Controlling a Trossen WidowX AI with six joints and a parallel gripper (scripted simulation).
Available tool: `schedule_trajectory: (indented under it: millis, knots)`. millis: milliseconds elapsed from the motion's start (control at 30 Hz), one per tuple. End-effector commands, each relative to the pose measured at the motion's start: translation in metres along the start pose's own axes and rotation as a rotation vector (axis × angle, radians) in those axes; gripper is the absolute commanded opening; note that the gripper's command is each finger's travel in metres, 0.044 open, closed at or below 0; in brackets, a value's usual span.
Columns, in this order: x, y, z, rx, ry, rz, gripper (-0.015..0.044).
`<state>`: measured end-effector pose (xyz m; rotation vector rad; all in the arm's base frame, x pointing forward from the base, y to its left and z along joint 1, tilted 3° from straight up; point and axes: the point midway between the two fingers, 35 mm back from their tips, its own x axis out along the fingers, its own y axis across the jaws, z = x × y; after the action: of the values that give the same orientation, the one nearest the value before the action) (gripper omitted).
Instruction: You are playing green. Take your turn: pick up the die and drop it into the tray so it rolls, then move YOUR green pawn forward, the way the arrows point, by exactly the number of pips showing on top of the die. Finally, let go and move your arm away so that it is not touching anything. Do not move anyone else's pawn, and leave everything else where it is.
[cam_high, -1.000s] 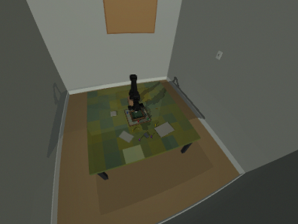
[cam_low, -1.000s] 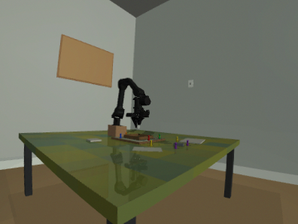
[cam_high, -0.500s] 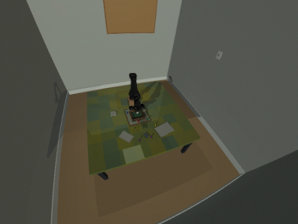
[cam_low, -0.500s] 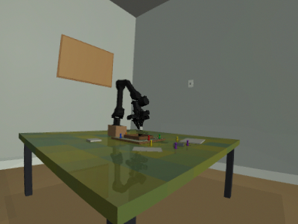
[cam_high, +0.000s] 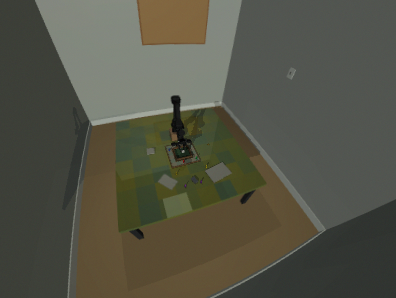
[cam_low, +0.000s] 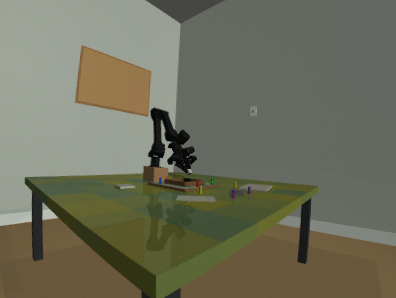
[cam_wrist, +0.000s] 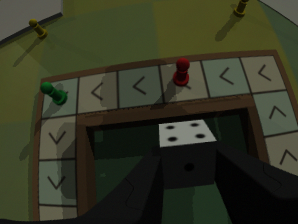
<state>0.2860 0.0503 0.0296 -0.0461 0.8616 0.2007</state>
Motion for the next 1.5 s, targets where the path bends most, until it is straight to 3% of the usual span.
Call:
schedule_trajectory:
  millis: [0, 267, 633, 1267, 1467]
  knots:
    - [-0.005, 0.001, -0.002, 0.004, -0.193, 0.006, 0.0000]
    - [-0.003, 0.000, -0.001, 0.004, -0.193, 0.006, 0.0000]
    - [-0.054, 0.005, -0.009, 0.004, -0.191, 0.006, 0.0000]
    - [-0.053, 0.004, -0.009, 0.001, -0.187, 0.004, 0.0000]
    - [-0.053, 0.004, -0.009, 0.001, -0.187, 0.004, 0.0157]
